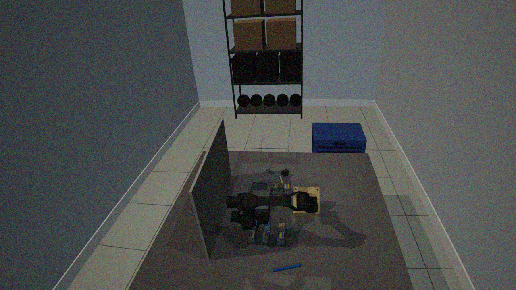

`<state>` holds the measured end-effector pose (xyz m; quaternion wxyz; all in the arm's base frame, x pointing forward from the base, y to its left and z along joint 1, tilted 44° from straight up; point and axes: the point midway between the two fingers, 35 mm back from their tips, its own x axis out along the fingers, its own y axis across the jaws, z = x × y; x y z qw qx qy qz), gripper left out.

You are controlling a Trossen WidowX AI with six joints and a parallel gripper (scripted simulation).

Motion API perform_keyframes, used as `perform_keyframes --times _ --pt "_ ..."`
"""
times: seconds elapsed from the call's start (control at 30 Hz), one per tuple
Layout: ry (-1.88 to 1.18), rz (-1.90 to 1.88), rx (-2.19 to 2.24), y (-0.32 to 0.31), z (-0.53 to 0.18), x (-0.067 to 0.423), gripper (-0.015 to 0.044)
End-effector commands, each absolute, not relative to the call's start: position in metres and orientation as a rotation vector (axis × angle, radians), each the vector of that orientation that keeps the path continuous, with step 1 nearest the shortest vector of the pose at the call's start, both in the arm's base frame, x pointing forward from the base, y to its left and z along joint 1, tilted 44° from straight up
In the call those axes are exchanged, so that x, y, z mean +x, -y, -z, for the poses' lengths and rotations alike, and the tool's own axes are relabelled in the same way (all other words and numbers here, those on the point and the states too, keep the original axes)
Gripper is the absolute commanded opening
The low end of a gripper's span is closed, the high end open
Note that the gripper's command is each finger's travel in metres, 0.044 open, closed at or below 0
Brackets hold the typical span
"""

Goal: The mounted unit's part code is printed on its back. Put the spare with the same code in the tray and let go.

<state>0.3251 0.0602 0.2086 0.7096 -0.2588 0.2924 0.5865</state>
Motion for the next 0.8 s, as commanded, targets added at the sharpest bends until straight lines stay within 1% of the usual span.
perform_keyframes --times 0.0,0.77 --pt "-0.651 -1.308 -0.567 -0.066 -0.203 0.326 0.03" --pt "-0.65 -1.307 -0.568 -0.092 -0.177 0.332 0.03"
